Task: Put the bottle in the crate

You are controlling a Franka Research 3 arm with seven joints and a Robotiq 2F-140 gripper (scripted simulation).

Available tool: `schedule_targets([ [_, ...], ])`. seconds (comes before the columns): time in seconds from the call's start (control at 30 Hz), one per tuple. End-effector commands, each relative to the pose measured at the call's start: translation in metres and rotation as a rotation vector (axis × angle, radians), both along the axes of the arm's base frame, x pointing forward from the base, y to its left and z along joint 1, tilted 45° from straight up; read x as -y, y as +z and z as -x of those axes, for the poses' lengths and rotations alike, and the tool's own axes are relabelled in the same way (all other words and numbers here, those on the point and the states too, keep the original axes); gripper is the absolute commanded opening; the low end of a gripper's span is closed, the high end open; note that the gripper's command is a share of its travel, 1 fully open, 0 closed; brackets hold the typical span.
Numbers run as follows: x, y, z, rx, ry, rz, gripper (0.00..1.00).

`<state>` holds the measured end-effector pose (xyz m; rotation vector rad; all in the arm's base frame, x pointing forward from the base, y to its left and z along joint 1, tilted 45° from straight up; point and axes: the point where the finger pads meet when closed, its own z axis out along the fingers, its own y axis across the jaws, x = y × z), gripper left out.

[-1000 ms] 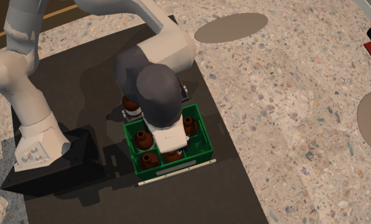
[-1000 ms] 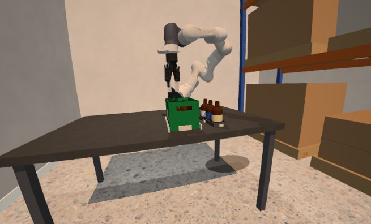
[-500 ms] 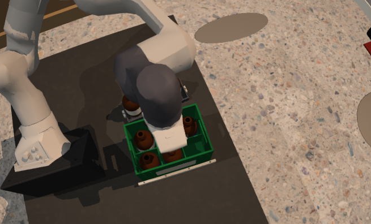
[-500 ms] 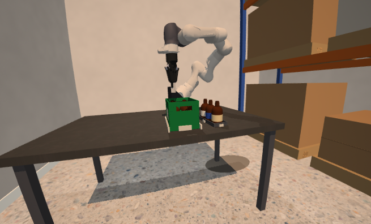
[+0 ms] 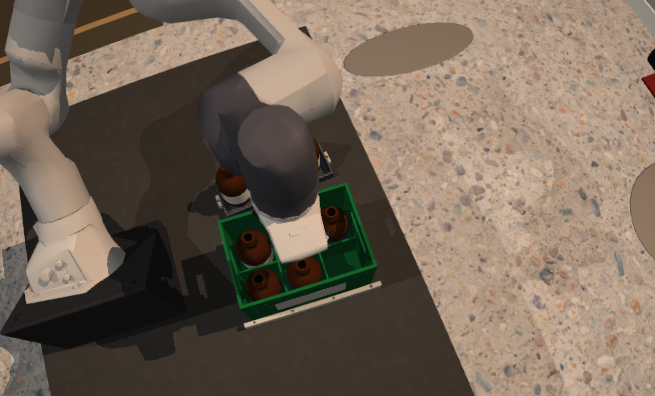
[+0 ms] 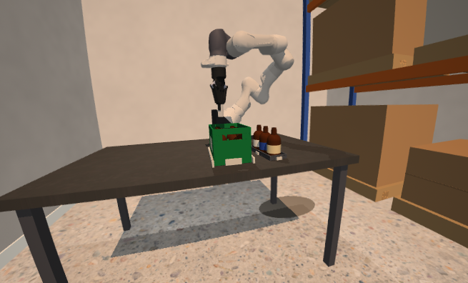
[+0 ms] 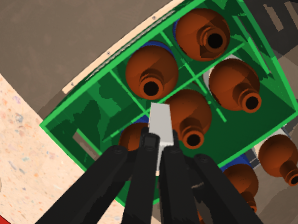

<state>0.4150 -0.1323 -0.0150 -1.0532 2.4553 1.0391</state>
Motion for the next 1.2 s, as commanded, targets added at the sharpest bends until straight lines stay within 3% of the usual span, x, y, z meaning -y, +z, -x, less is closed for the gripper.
schedule_targets([
  [0.0,-0.029,0.037,-0.015,0.011,0.0,0.008,0.0],
  [0.23,-0.135,0.138,-0.011,0.06,0.053,0.004,0.0],
  [0.3,-0.135,0.138,-0.011,0.06,0.053,0.004,0.0],
  [0.33,-0.165,0.168,-0.004,0.064,0.059,0.004,0.0],
  [0.37,-0.173,0.174,-0.001,0.066,0.063,0.004,0.0],
  [0.47,-0.179,0.179,0.002,0.068,0.067,0.004,0.0],
  [0.5,-0.179,0.179,0.002,0.068,0.067,0.004,0.38],
  [1.17,-0.179,0.179,0.002,0.068,0.067,0.004,0.38],
])
